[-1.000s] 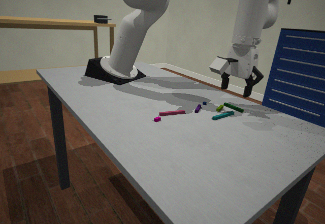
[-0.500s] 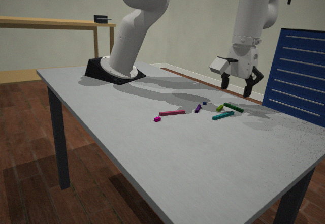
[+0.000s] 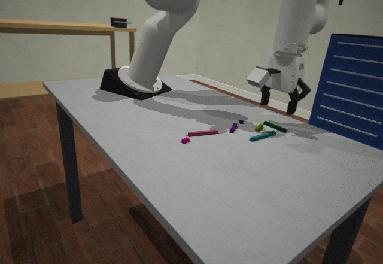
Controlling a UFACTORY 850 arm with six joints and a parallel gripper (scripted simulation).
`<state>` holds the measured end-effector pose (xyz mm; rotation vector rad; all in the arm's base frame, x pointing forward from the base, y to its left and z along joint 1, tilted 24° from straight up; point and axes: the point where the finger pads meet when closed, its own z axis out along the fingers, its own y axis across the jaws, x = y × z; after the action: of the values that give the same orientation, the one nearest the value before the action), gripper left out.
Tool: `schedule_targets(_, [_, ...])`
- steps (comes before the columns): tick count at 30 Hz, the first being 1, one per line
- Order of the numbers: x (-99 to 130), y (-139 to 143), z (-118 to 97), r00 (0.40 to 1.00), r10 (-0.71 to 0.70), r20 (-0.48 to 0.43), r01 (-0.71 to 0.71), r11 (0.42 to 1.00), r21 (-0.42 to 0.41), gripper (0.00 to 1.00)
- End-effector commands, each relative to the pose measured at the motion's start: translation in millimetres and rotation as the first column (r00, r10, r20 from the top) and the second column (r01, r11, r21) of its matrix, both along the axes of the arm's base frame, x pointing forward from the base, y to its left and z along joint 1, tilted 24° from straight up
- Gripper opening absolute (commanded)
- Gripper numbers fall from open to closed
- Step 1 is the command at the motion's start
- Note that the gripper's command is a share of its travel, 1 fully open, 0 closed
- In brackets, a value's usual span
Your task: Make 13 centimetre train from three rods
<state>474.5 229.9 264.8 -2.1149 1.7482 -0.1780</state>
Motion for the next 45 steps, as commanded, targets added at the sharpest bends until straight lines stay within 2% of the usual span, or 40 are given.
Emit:
schedule_targets(1, [0.5,0.2,0.8,1.000,0.000,0.002,0.000,1.000,0.001,1.00])
schedule_targets(38, [0.4,0.2,0.8,1.000,-0.003,0.001,0.003,1.000,0.002,1.00])
schedule_targets(45, [-1.8,-1.6,0.0,0.996,-0.090,-0.022,0.091,0.995,0.034,1.00])
